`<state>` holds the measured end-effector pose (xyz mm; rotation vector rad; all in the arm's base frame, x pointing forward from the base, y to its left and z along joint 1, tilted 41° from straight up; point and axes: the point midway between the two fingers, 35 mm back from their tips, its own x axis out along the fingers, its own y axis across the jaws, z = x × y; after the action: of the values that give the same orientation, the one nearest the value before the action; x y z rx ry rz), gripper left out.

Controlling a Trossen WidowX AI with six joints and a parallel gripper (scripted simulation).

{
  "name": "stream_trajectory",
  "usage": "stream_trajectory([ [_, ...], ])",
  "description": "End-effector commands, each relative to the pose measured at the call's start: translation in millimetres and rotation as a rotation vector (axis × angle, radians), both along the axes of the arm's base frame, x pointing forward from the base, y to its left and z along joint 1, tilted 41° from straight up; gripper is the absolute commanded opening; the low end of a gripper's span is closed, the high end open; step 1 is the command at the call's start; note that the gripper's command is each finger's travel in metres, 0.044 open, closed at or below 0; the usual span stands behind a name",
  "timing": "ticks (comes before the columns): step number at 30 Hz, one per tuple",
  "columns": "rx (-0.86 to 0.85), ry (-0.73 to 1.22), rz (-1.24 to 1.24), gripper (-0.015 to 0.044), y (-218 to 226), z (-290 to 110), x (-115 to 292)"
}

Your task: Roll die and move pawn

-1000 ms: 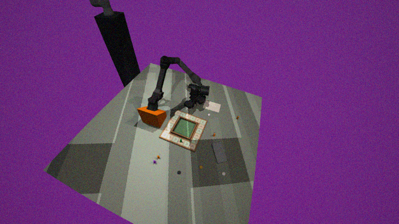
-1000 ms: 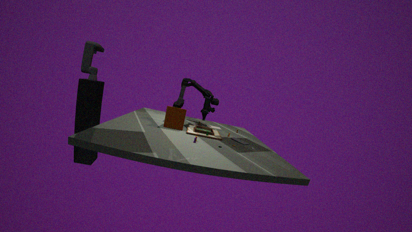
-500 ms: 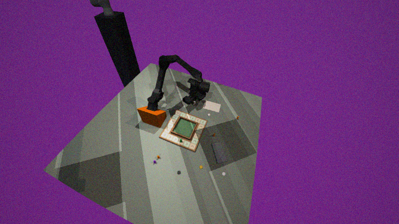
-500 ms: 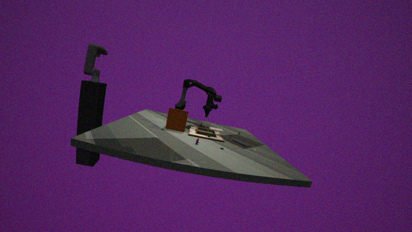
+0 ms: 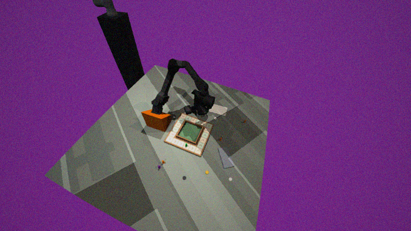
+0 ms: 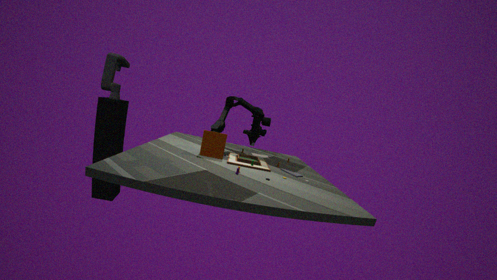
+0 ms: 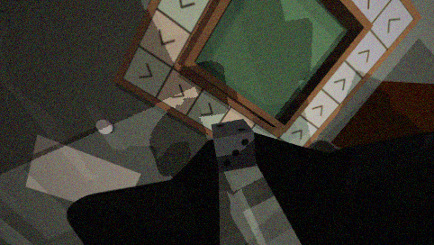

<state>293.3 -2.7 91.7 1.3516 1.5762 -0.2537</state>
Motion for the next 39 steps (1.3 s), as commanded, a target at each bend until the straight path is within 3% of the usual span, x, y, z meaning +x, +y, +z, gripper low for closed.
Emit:
stream_trajectory([
  [1,0.018,0.084,-0.084,0.0,-8.1,-15.7,-4.5],
  [19,0.093,0.438,-0.515,0.0,-54.9,-81.3,-24.3],
  [25,0.094,0.468,-0.549,0.0,-58.2,-86.8,-26.9],
  [39,-0.358,0.511,-0.579,0.0,-51.5,-99.0,-35.0],
])
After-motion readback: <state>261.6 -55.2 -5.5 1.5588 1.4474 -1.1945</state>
